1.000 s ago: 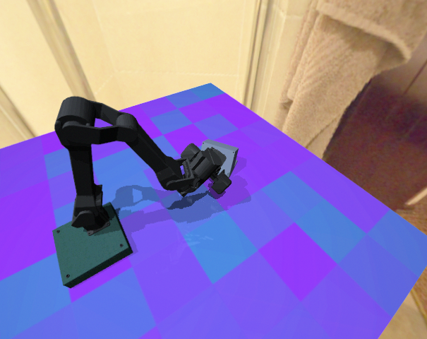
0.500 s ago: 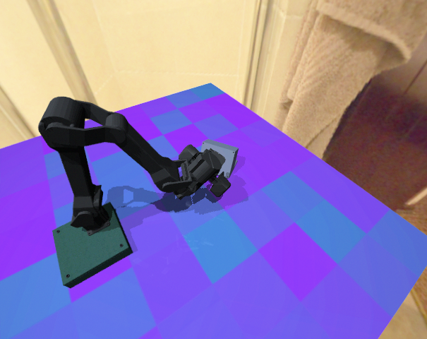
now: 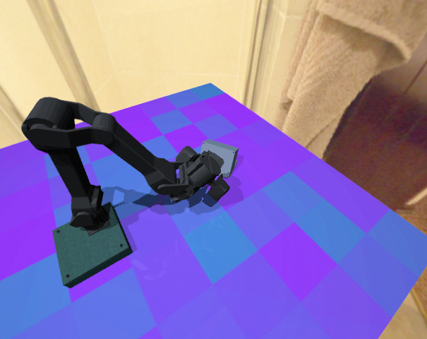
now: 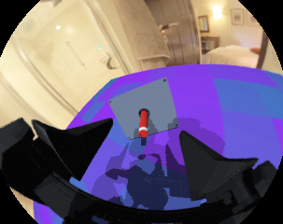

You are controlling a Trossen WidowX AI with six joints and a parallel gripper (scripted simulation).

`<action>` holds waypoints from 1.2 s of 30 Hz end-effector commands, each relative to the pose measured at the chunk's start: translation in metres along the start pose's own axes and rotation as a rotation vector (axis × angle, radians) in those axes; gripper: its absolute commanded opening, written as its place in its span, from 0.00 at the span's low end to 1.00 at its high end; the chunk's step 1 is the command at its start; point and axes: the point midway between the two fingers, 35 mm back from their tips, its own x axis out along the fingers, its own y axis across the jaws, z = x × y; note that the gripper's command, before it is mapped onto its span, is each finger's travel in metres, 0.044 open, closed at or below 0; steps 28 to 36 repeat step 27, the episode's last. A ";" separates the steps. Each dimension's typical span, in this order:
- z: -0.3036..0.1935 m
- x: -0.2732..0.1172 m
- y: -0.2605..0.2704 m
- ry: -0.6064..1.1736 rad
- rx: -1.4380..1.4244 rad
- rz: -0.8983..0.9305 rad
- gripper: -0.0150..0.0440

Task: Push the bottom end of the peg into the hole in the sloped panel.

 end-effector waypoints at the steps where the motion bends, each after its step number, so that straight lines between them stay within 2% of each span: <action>1: -0.003 -0.006 0.000 0.005 0.003 0.003 1.00; 27: 0.006 -0.041 0.000 0.001 0.005 0.001 1.00; 36: 0.006 -0.041 0.000 0.001 0.005 0.001 1.00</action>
